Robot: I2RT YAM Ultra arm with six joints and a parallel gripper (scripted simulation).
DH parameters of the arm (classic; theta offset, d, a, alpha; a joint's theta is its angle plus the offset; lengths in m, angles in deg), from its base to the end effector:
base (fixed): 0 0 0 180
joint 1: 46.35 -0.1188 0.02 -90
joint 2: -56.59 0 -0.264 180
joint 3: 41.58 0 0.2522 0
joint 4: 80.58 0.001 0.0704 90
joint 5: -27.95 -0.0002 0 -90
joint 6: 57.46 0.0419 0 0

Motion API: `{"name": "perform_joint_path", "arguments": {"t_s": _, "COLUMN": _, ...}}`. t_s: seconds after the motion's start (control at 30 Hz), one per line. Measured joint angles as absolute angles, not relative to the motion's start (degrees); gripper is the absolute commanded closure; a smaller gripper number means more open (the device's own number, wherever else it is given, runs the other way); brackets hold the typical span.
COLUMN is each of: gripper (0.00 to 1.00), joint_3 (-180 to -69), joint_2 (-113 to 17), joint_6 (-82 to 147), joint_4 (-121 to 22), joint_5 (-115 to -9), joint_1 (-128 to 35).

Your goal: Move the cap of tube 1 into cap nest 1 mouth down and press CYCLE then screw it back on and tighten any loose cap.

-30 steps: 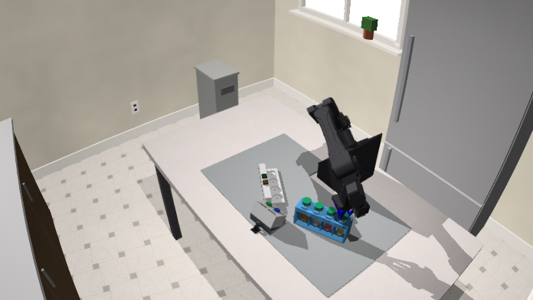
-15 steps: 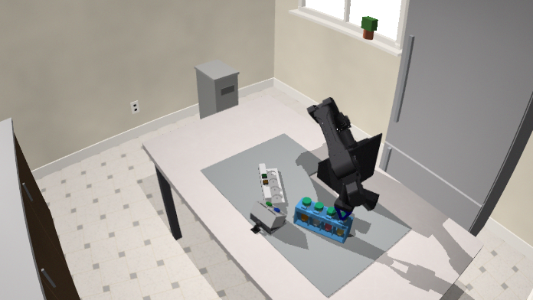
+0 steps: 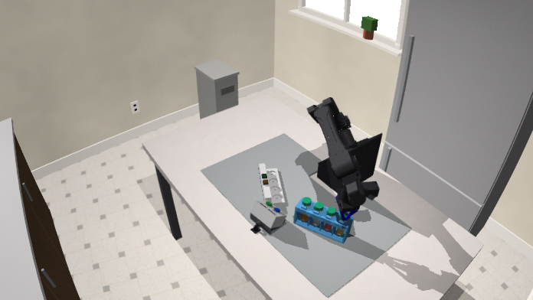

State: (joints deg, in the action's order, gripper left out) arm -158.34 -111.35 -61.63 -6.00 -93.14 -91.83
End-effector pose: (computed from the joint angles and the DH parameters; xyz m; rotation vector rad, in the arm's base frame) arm 0.2769 0.2522 -0.1087 2.2759 -0.6118 0.2827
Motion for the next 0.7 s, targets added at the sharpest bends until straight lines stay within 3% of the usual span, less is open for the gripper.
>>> {"name": "perform_joint_path", "arguments": {"t_s": 0.13, "gripper": 1.00, "joint_3": -158.3, "joint_2": -111.3, "joint_6": -65.0, "joint_4": -6.0, "joint_5": -93.1, "joint_1": -91.8}}
{"name": "perform_joint_path", "arguments": {"t_s": 0.17, "gripper": 0.51, "joint_3": -158.3, "joint_2": -111.3, "joint_6": -65.5, "joint_4": -6.0, "joint_5": -93.1, "joint_1": -91.8}}
{"name": "perform_joint_path", "arguments": {"t_s": 0.7, "gripper": 0.51, "joint_3": -158.3, "joint_2": -111.4, "joint_6": -62.8, "joint_4": -6.0, "joint_5": -93.3, "joint_1": -91.8}}
